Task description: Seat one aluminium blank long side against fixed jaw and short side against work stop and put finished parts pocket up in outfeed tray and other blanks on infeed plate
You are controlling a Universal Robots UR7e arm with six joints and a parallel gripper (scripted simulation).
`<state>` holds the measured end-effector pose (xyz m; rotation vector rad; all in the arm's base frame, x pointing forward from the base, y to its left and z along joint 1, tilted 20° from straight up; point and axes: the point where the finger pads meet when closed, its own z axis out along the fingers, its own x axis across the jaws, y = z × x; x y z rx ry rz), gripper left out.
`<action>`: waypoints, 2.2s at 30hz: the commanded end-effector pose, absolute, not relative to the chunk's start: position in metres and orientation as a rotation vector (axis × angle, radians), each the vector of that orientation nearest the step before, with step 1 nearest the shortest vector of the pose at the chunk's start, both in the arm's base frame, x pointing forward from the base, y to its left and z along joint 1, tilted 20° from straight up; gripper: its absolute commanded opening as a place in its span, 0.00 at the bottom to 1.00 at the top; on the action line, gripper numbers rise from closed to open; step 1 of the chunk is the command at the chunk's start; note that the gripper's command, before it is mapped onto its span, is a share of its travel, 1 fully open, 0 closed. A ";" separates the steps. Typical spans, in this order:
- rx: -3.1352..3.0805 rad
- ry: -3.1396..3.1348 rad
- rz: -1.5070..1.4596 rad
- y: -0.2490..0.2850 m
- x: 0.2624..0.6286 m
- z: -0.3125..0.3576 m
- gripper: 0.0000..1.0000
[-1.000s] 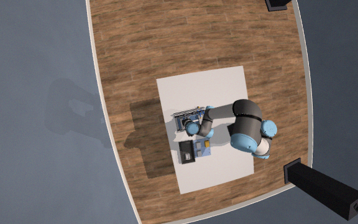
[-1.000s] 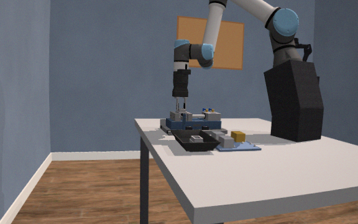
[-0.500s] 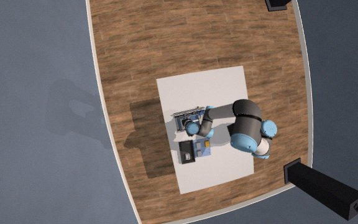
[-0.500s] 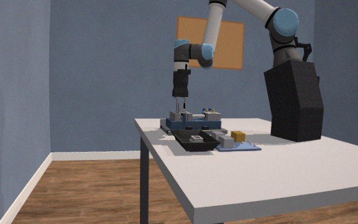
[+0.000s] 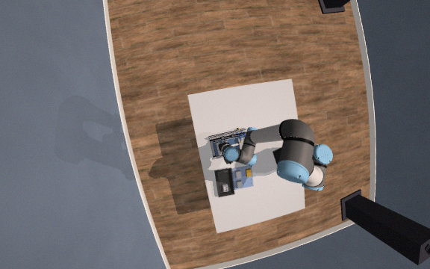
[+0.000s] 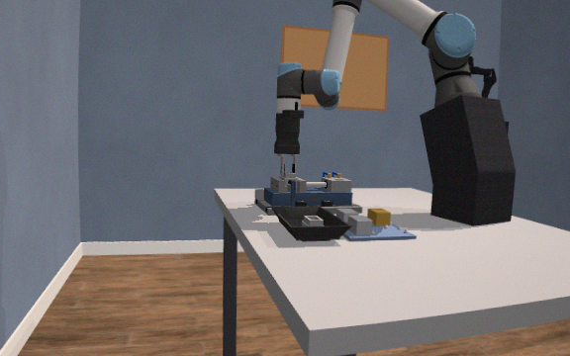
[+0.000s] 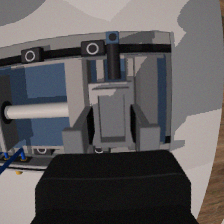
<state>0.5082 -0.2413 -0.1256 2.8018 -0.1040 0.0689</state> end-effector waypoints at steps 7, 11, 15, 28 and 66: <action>2.801 -0.104 0.071 -0.240 0.509 -0.122 0.00; 2.801 -0.104 0.071 -0.239 0.508 -0.117 0.00; 2.801 -0.104 0.071 -0.238 0.508 -0.114 0.00; 2.801 -0.104 0.071 -0.230 0.507 -0.092 0.00; 2.805 -0.117 0.073 -0.197 0.520 -0.092 0.00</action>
